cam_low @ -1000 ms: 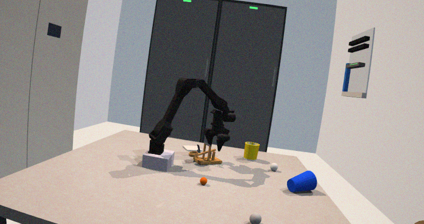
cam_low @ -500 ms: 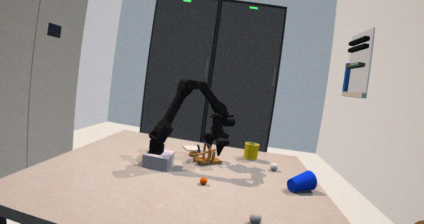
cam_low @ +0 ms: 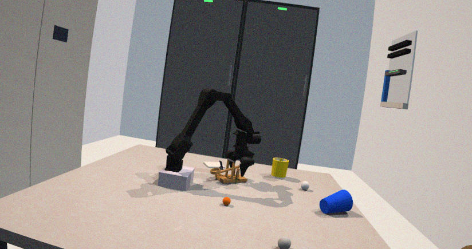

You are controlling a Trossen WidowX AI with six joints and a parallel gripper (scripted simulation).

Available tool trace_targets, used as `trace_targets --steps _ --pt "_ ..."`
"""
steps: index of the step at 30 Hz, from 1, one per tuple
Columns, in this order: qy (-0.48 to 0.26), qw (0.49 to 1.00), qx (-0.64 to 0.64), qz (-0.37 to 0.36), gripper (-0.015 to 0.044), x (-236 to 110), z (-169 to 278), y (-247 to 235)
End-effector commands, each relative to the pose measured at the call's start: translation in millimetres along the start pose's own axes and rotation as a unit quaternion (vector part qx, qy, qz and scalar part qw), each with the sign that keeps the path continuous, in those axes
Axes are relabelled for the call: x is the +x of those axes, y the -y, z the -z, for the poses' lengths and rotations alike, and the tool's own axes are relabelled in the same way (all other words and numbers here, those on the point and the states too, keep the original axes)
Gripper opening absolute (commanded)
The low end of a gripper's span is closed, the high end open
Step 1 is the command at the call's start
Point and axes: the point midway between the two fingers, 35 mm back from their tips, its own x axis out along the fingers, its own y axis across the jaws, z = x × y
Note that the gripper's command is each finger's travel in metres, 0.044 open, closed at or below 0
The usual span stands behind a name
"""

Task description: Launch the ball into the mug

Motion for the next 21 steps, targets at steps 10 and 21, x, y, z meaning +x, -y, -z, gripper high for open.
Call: trace_targets --steps 10,21 --pt "0.0 1.0 0.0 0.0 0.0177 0 0 0" --pt "0.0 1.0 0.0 0.0 0.0006 -39 -1 0"
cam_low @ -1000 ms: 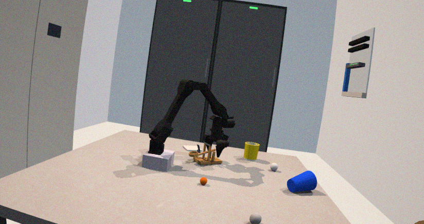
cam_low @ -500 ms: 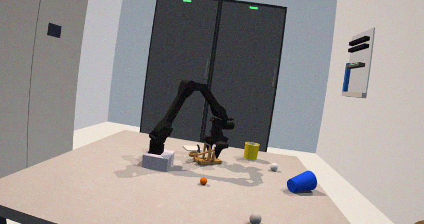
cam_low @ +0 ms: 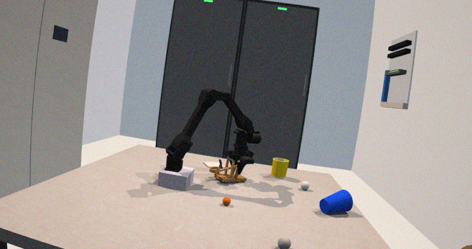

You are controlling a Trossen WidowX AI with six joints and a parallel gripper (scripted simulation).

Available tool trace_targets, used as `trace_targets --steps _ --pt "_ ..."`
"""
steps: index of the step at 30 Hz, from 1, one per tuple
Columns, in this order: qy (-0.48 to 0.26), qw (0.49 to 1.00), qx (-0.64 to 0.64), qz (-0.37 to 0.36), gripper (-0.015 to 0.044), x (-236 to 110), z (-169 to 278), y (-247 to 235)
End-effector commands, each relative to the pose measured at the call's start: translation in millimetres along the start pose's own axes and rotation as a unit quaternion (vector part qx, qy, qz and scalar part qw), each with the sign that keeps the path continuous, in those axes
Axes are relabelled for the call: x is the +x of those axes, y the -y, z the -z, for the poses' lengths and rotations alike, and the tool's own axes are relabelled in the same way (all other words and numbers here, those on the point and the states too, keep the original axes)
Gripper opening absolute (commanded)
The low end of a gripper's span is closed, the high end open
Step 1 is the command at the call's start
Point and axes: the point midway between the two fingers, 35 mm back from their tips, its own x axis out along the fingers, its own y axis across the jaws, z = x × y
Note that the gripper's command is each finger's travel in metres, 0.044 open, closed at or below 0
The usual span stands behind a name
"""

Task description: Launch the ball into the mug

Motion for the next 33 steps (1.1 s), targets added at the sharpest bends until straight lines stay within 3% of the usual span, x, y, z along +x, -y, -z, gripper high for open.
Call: trace_targets --steps 1,33 --pt "0.011 1.0 0.001 0.0 0.0 -40 -3 0" --pt "0.008 1.0 0.001 0.0 0.0 1 -4 0"
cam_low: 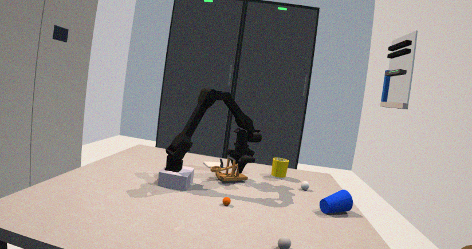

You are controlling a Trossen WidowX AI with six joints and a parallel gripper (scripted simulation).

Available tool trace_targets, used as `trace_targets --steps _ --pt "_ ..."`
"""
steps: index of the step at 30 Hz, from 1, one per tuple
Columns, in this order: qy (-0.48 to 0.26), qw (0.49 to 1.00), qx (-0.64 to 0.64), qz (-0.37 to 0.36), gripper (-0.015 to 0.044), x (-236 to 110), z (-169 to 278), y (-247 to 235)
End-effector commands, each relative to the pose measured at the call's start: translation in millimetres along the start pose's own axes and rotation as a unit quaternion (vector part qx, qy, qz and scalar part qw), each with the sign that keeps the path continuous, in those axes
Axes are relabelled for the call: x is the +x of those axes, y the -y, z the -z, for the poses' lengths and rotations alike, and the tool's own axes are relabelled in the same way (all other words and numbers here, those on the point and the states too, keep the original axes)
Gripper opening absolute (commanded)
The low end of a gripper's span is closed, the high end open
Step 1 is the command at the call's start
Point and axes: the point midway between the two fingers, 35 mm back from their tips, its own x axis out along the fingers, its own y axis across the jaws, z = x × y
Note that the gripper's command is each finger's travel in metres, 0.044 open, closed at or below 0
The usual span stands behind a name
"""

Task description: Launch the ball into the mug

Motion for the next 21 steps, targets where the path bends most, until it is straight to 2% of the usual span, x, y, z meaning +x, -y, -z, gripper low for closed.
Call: trace_targets --steps 1,11,21 --pt "-0.001 1.0 -0.001 0.0 0.0 6.9 0.8 0.0" --pt "0.0 1.0 0.001 0.0 0.0 8.1 0.5 0.0" --pt "0.0 1.0 0.001 0.0 0.0263 8.1 0.5 0.0"
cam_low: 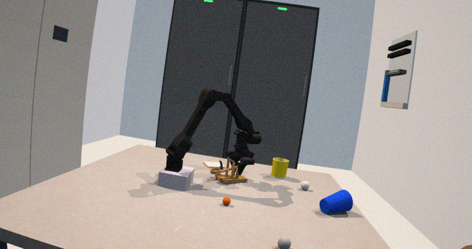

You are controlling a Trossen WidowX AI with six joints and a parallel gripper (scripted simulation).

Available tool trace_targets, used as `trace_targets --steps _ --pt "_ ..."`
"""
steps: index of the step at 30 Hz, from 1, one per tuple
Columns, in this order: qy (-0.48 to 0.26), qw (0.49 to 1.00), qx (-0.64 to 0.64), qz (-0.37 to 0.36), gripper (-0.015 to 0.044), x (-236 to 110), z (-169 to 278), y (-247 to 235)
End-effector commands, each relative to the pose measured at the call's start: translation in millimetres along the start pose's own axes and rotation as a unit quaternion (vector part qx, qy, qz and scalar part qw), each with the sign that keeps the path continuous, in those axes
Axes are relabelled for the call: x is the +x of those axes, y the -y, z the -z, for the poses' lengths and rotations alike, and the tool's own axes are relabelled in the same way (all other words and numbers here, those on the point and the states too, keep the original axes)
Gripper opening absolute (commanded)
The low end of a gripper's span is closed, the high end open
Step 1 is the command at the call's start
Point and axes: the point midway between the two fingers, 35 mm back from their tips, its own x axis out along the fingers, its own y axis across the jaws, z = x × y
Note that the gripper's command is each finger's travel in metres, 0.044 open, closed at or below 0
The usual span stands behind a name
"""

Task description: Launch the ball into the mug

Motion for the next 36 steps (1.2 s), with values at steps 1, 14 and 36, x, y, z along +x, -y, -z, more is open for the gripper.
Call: trace_targets --steps 1,14,36 --pt "0.0 1.0 0.0 0.0 0.0289 -1 0 0" --pt "0.001 1.0 0.0 0.0 0.044 -101 -1 0" --pt "0.003 0.993 0.114 0.004 0.03 -89 36 138"
